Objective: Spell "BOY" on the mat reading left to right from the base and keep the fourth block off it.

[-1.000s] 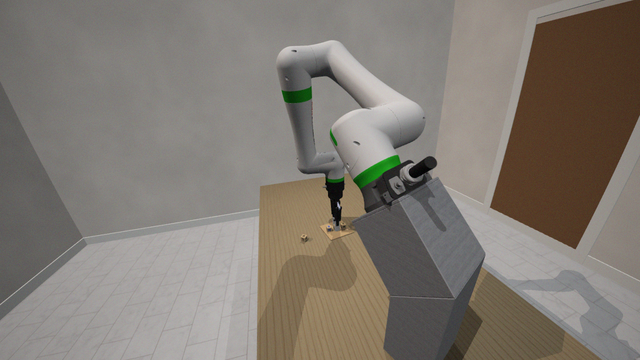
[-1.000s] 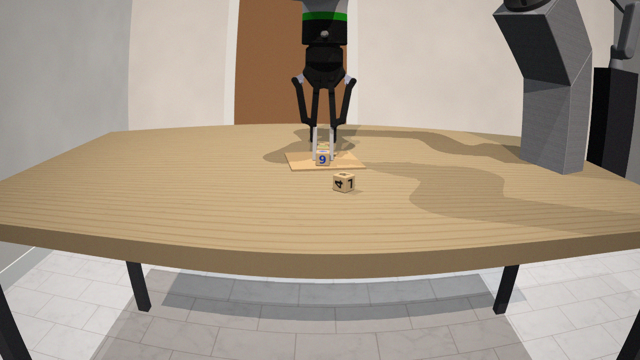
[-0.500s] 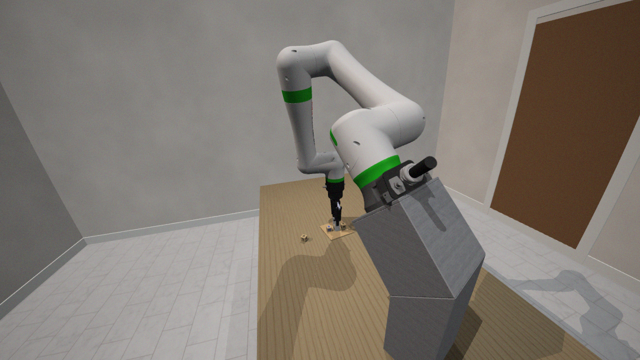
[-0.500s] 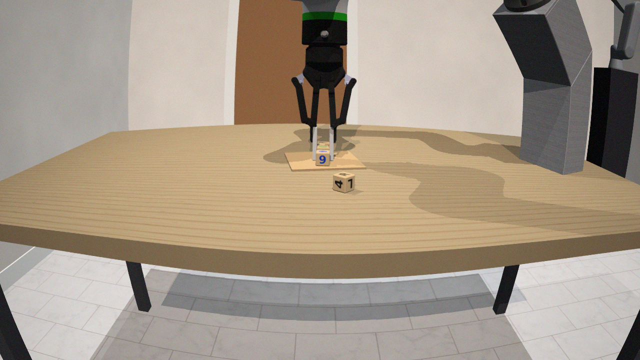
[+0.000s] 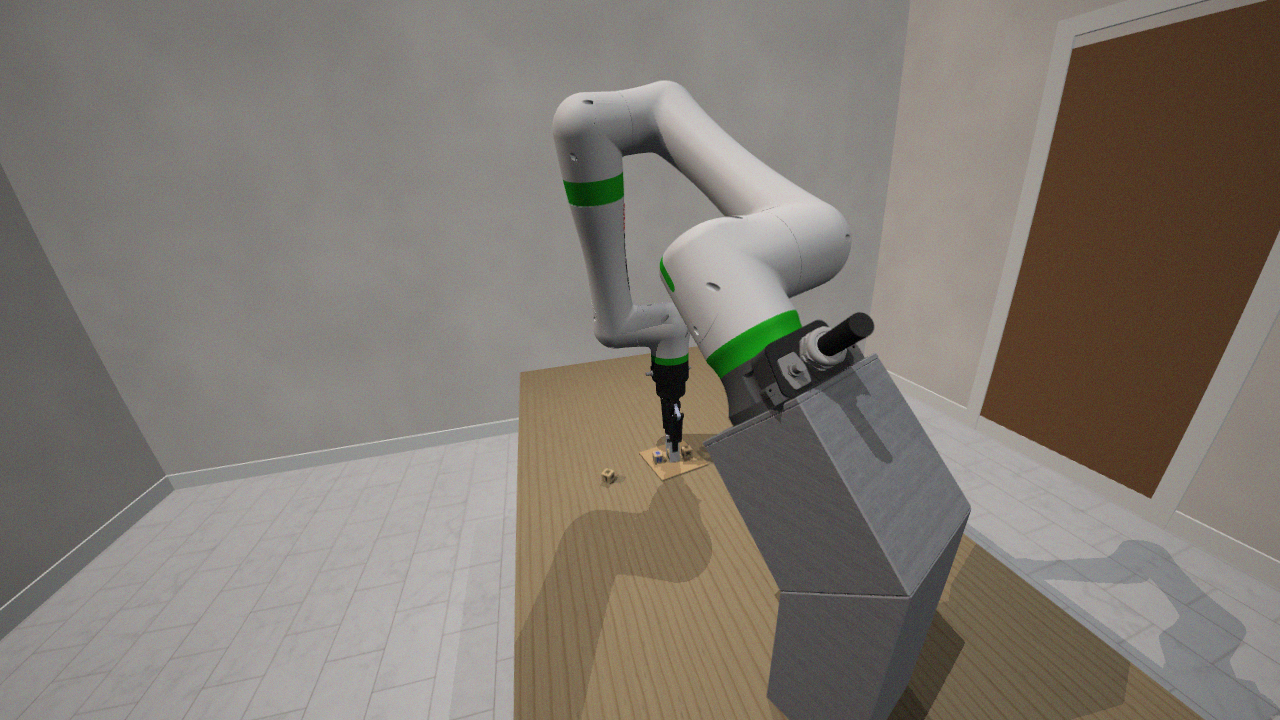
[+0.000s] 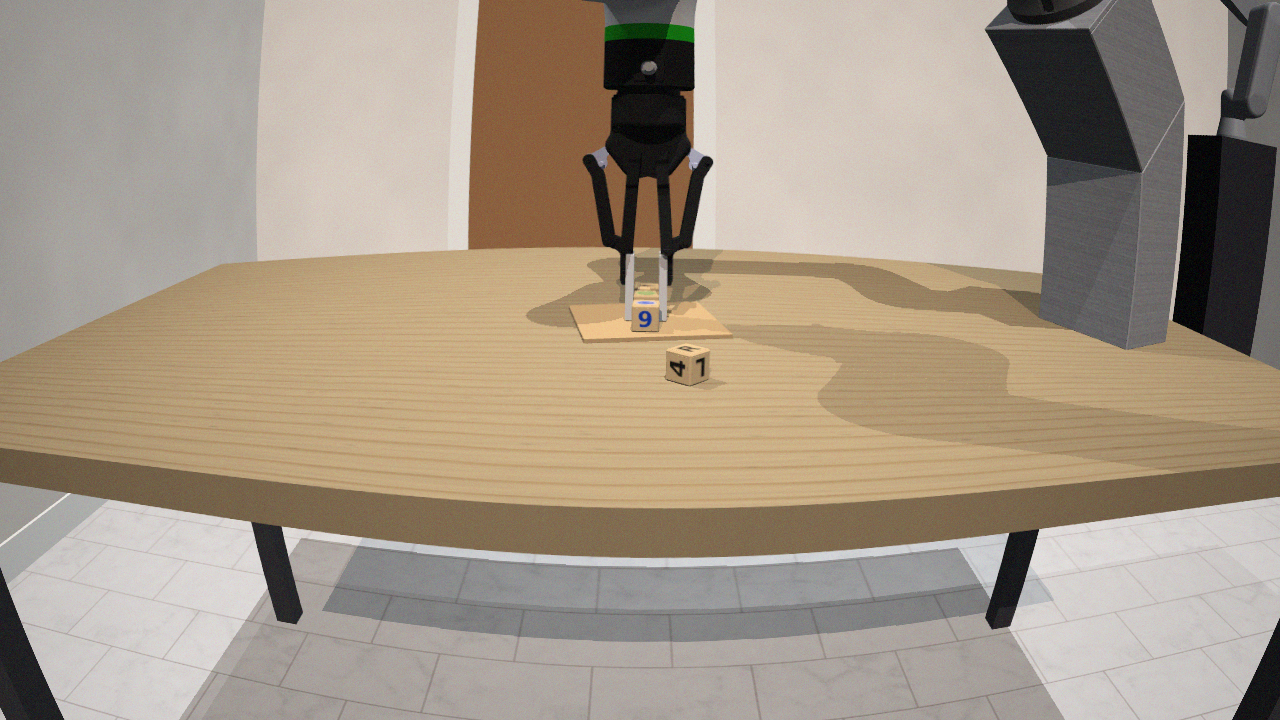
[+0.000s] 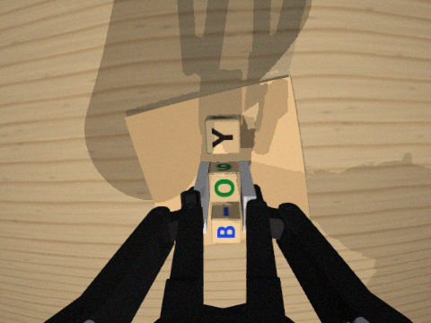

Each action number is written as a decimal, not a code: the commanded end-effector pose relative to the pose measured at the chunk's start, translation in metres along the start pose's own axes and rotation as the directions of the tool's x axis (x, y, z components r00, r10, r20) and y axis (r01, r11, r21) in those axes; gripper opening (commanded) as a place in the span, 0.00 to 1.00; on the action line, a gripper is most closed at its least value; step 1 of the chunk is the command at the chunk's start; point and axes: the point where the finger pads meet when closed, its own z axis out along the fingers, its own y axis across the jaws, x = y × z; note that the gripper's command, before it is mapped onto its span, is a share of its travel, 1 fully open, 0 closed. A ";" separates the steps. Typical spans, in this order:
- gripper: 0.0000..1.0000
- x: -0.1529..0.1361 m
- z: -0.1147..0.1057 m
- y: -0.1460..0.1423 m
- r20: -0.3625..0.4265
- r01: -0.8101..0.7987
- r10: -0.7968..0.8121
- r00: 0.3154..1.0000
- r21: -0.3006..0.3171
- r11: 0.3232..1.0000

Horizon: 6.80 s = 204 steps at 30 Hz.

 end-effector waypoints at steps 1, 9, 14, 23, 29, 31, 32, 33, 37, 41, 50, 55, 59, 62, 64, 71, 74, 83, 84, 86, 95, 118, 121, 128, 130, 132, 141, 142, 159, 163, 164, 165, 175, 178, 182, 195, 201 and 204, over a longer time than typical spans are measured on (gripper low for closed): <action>0.13 0.000 0.000 0.000 0.000 0.000 0.000 1.000 0.000 1.000; 0.15 0.000 0.000 0.000 0.000 0.000 0.000 1.000 0.000 1.000; 0.20 0.000 0.000 0.000 0.000 0.000 0.000 1.000 0.000 1.000; 0.25 0.000 0.000 0.000 0.000 0.000 0.000 1.000 0.000 1.000; 0.25 0.000 0.000 0.000 0.000 0.000 0.000 1.000 0.000 1.000; 0.25 0.000 0.000 0.000 0.000 0.000 0.000 1.000 0.000 1.000; 0.25 0.000 0.000 0.000 0.000 0.000 0.000 1.000 0.000 1.000; 0.25 0.000 -0.001 0.000 0.000 0.000 0.000 1.000 0.000 1.000; 0.25 0.000 -0.008 0.000 0.000 0.000 0.000 1.000 0.000 1.000; 0.25 0.000 -0.015 0.000 0.000 0.000 0.000 1.000 0.000 1.000; 0.25 0.000 -0.062 0.000 0.000 0.000 0.000 1.000 0.000 1.000; 0.25 0.000 -0.082 0.000 0.000 0.000 0.000 1.000 0.000 1.000; 0.25 0.000 -0.087 0.000 0.000 0.000 0.000 1.000 0.000 1.000; 0.25 0.000 -0.090 0.000 0.000 0.000 0.000 1.000 0.000 1.000; 0.25 0.000 -0.090 0.000 0.000 0.000 0.000 1.000 0.000 1.000; 1.00 0.000 -0.090 0.000 0.000 0.000 0.000 1.000 0.000 1.000; 1.00 0.000 -0.090 0.000 0.000 0.000 0.000 1.000 0.000 1.000; 1.00 0.000 -0.090 0.000 0.000 0.000 0.000 1.000 0.000 1.000; 1.00 0.000 -0.090 0.000 0.000 0.000 0.000 1.000 0.000 1.000; 1.00 0.000 -0.090 0.000 0.000 0.000 0.000 1.000 0.000 1.000; 1.00 0.000 -0.102 0.000 0.000 0.000 0.000 1.000 0.000 1.000; 1.00 0.000 -0.162 0.000 0.000 0.000 0.000 1.000 0.000 1.000; 1.00 0.000 -0.162 0.000 0.000 0.000 0.000 1.000 0.000 1.000; 1.00 0.000 -0.162 0.000 0.000 0.000 0.000 1.000 0.000 1.000; 1.00 0.000 -0.162 0.000 0.000 0.000 0.000 1.000 0.000 1.000; 1.00 0.000 -0.162 0.000 0.000 0.000 0.000 1.000 0.000 1.000; 1.00 0.000 -0.162 0.000 0.000 0.000 0.000 1.000 0.000 1.000; 1.00 0.000 -0.162 0.000 0.000 0.000 0.000 1.000 0.000 1.000; 1.00 0.000 -0.162 0.000 0.000 0.000 0.000 1.000 0.000 1.000; 1.00 0.000 -0.162 0.000 0.000 0.000 0.000 1.000 0.000 1.000; 1.00 0.000 -0.162 0.000 0.000 0.000 0.000 1.000 0.000 1.000; 1.00 0.000 -0.162 0.000 0.000 0.000 0.000 1.000 0.000 1.000; 1.00 0.000 -0.162 0.000 0.000 0.000 0.000 1.000 0.000 1.000; 1.00 0.000 -0.162 0.000 0.000 0.000 0.000 1.000 0.000 1.000; 1.00 0.000 -0.162 0.000 0.000 0.000 0.000 1.000 0.000 1.000; 1.00 0.000 -0.162 0.000 0.000 0.000 0.000 1.000 0.000 1.000; 1.00 0.000 -0.162 0.000 0.000 0.000 0.000 1.000 0.000 1.000; 1.00 0.000 -0.162 0.000 0.000 0.000 0.000 1.000 0.000 1.000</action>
